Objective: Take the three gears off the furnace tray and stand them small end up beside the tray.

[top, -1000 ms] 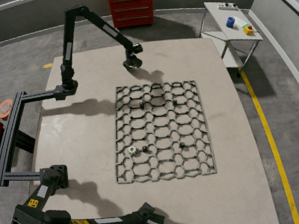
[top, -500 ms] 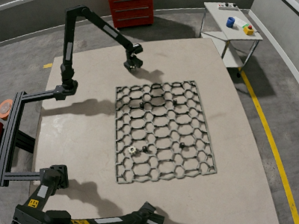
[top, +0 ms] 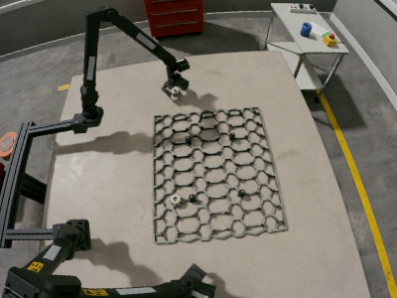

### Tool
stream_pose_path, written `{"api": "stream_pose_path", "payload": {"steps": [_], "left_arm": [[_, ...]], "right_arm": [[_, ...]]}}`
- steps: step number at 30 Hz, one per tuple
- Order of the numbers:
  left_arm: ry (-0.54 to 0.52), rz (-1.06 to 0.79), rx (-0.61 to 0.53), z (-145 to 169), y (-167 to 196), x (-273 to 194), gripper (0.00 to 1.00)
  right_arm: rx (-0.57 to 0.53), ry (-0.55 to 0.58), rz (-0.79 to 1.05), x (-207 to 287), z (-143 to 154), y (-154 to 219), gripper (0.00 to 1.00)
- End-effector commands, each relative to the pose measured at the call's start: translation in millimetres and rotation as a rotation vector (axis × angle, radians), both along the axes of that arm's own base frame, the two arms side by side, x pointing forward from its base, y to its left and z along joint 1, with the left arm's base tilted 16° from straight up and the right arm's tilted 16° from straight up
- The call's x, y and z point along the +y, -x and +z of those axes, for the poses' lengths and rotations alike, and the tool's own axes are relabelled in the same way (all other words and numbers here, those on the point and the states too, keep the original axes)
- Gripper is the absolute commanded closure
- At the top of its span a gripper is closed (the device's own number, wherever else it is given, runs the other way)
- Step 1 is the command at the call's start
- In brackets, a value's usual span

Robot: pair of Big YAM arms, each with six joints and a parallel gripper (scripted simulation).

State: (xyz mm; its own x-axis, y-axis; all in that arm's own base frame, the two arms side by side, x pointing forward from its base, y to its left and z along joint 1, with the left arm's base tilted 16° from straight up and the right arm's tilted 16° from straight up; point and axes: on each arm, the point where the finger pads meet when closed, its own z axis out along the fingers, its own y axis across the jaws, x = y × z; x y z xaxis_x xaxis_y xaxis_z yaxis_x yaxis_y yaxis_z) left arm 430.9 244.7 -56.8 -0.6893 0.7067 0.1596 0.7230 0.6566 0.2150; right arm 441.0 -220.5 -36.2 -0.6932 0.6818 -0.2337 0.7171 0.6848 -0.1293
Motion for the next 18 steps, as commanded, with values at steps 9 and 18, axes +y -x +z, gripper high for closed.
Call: {"api": "stream_pose_path", "payload": {"steps": [9, 18], "left_arm": [[-0.044, -0.007, -0.105, 68.5, -25.2, -15.1, 0.00], [-0.032, 0.027, -0.120, 73.6, -24.7, -32.1, 0.00]], "right_arm": [[-0.014, 0.007, -0.004, 3.1, 38.1, -14.1, 0.00], [-0.031, 0.005, -0.030, 10.4, 35.6, -19.5, 0.14]]}}
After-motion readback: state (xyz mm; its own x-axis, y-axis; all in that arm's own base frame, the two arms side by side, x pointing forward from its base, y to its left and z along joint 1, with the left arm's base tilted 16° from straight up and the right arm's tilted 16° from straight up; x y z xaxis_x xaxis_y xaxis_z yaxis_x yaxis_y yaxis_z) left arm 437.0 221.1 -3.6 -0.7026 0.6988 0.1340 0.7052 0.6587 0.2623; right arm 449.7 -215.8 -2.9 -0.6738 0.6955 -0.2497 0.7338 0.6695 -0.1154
